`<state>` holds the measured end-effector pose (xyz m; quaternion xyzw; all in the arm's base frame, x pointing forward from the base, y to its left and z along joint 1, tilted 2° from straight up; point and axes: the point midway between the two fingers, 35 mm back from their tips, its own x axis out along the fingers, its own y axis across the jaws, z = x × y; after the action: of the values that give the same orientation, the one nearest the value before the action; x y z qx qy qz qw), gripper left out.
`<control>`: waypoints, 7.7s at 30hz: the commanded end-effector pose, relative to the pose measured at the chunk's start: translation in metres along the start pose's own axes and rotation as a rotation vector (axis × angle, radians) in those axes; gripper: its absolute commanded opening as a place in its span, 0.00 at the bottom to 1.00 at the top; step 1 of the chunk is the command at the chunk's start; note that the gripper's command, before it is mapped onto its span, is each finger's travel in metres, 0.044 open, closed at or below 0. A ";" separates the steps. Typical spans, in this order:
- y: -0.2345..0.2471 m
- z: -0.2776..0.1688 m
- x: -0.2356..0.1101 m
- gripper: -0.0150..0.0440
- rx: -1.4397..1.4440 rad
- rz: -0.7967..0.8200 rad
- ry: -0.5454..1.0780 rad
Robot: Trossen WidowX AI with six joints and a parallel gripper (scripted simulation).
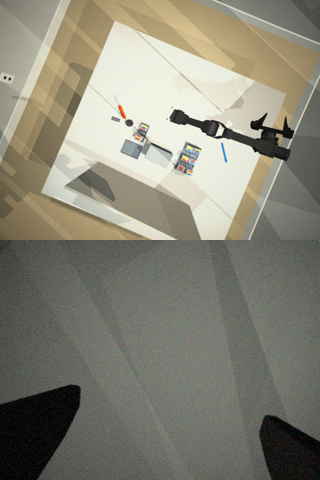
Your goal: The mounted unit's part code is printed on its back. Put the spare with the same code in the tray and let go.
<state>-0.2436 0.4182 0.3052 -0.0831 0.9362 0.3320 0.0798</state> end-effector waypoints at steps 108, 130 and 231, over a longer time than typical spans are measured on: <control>-0.369 0.062 -0.446 0.76 -0.732 -1.305 -0.643; -0.386 0.082 -0.444 0.76 -0.731 -1.305 -0.643; -0.374 0.064 -0.445 0.25 -0.732 -1.305 -0.643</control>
<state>0.2741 0.2192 0.1149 -0.5317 0.4631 0.5127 0.4899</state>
